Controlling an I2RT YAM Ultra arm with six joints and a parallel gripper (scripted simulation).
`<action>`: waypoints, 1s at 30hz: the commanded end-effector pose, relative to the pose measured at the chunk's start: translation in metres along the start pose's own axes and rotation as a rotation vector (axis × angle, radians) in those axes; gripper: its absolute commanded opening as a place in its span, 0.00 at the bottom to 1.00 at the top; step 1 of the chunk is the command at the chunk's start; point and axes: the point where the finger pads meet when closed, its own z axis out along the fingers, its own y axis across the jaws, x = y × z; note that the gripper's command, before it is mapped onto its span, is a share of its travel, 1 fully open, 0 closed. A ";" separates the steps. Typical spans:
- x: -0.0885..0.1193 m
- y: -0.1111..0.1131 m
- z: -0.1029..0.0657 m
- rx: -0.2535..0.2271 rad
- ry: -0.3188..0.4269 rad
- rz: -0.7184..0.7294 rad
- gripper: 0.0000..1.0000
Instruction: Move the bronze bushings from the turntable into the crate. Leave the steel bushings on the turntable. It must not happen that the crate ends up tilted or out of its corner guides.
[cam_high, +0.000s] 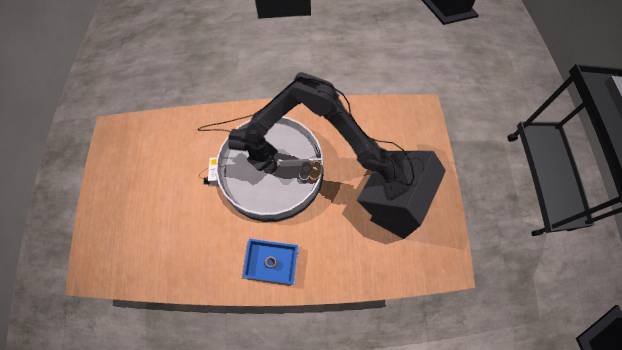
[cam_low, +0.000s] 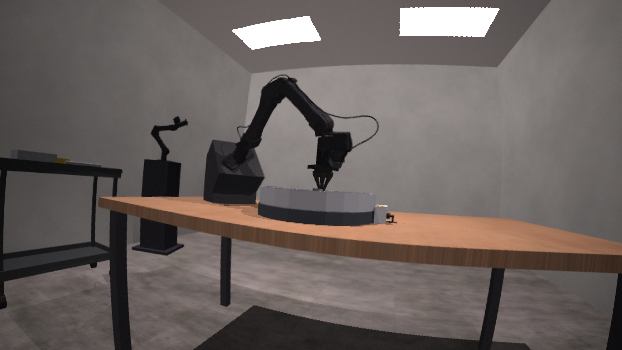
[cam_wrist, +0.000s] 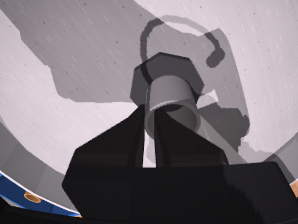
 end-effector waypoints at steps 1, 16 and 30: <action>-0.015 0.010 -0.019 -0.041 -0.043 0.007 0.00; -0.015 0.011 -0.010 -0.035 -0.035 0.004 0.00; -0.016 0.011 -0.012 -0.038 -0.040 0.007 0.00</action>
